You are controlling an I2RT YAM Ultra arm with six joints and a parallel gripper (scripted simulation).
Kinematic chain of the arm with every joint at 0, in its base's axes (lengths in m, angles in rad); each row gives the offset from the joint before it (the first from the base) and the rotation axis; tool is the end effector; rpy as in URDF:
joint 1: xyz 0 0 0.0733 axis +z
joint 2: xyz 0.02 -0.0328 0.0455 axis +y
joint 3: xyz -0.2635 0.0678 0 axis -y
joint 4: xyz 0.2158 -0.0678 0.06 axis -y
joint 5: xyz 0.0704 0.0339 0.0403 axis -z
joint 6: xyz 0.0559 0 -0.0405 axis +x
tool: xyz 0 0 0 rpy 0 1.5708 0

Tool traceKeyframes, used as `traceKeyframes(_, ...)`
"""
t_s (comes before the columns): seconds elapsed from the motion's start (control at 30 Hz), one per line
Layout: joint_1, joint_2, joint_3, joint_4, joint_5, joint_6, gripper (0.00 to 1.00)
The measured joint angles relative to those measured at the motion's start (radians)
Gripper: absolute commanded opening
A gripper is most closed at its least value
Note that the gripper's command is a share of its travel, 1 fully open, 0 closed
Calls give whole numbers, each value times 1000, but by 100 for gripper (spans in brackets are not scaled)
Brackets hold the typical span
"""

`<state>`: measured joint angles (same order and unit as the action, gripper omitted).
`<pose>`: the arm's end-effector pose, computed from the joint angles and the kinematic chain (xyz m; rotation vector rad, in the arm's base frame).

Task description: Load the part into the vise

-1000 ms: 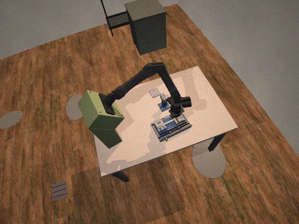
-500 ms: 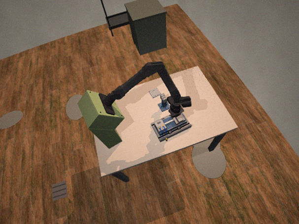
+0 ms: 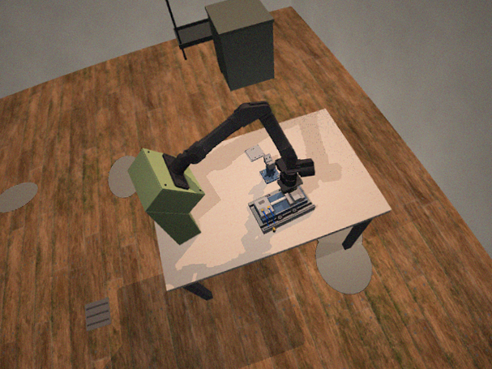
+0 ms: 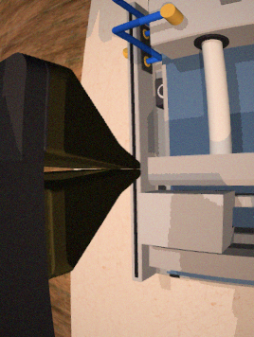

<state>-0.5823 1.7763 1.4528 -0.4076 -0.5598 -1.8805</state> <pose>0.3385 -0.1860 0.2863 -1.5925 1.6204 -0.7329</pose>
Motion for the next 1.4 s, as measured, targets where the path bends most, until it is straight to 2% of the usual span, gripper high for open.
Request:
traceKeyframes(0.1, -2, 13, 16, -8, -2, 59, 0)
traceKeyframes(1.4, -47, 154, 276, -145, -35, 1234, 0)
